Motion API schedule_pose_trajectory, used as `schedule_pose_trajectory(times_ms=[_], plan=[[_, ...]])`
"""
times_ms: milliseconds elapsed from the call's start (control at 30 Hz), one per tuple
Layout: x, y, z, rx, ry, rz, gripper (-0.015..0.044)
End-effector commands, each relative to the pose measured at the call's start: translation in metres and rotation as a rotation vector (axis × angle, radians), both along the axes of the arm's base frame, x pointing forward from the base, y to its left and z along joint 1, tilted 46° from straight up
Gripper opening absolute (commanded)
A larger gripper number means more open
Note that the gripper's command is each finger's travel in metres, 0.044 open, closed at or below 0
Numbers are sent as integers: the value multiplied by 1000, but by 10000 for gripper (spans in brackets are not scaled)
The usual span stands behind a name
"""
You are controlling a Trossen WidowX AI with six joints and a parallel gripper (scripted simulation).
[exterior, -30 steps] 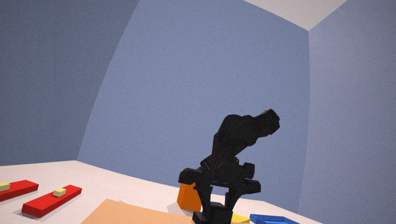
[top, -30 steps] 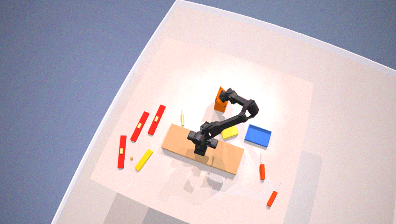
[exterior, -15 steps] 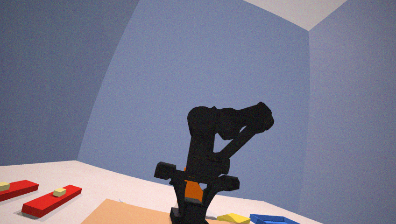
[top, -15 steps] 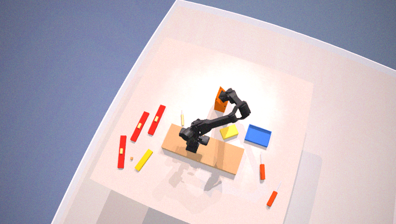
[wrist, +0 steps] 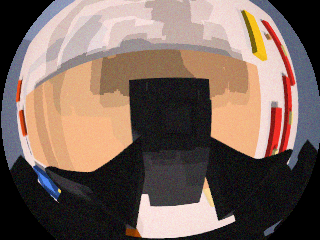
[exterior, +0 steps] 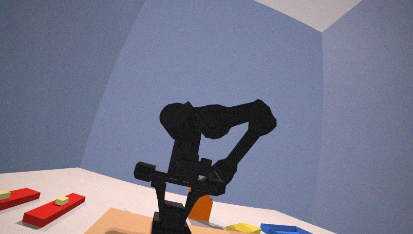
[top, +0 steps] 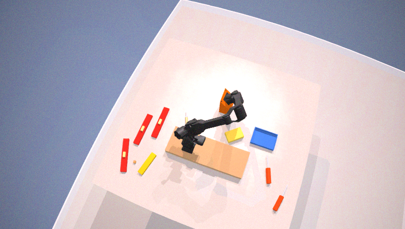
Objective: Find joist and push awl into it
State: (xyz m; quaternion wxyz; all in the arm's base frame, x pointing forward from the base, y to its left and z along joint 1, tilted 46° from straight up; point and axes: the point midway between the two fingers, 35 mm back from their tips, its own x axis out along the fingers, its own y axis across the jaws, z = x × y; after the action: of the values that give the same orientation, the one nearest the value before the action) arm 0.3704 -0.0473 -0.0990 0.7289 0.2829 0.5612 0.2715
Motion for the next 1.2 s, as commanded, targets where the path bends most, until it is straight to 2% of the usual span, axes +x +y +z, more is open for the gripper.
schedule_pose_trajectory(times_ms=[0, 533, 967, 1167], plan=[[1, -14, -14, -7, 0, 0, 0], [6, -55, -54, -11, -1, 0, 0], [5, -52, -50, -5, 0, -4, 0], [9, -69, -37, -9, 0, -4, 0]])
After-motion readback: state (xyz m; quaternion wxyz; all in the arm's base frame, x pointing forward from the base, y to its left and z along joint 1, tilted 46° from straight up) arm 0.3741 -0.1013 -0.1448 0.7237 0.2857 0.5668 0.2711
